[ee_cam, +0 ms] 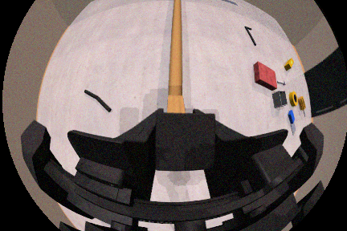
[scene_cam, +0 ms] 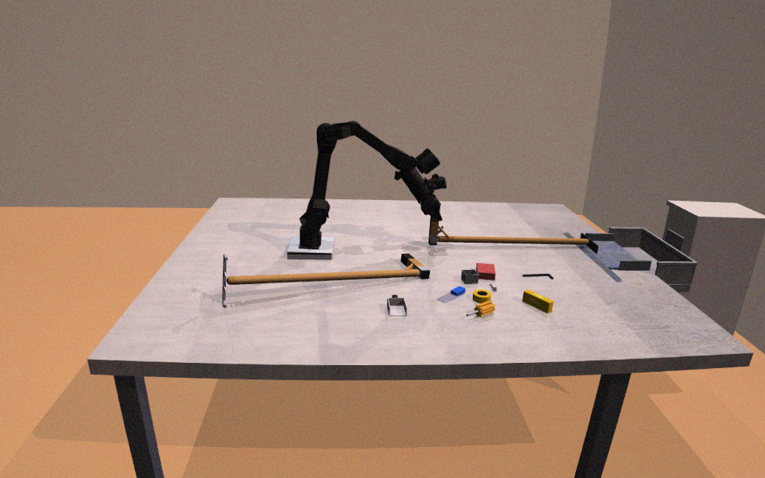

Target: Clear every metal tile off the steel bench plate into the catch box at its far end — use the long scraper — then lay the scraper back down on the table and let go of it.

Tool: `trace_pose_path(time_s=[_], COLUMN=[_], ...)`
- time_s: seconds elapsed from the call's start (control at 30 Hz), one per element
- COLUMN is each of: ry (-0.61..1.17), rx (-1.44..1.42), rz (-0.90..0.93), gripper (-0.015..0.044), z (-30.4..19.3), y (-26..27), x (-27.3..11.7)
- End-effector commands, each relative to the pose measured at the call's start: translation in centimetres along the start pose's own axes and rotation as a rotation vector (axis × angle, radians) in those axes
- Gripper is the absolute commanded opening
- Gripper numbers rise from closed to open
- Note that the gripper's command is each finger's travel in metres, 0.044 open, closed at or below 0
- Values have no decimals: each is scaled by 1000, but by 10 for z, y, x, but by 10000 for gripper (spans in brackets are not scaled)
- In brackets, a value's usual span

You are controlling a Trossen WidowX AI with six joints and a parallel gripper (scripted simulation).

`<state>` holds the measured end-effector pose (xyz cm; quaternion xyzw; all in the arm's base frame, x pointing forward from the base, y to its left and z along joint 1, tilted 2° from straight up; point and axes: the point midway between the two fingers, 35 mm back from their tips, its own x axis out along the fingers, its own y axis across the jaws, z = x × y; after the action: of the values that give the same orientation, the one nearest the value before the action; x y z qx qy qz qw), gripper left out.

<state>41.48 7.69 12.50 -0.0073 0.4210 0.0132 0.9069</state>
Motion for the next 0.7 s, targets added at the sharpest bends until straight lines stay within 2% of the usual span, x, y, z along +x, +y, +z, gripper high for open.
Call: trace_pose_path(time_s=[0.0,0.67], ry=[-25,-26], rx=[7,7], rz=[0,1], gripper=[0,0], z=[2,-26], y=[0,-4], x=[-9,-24])
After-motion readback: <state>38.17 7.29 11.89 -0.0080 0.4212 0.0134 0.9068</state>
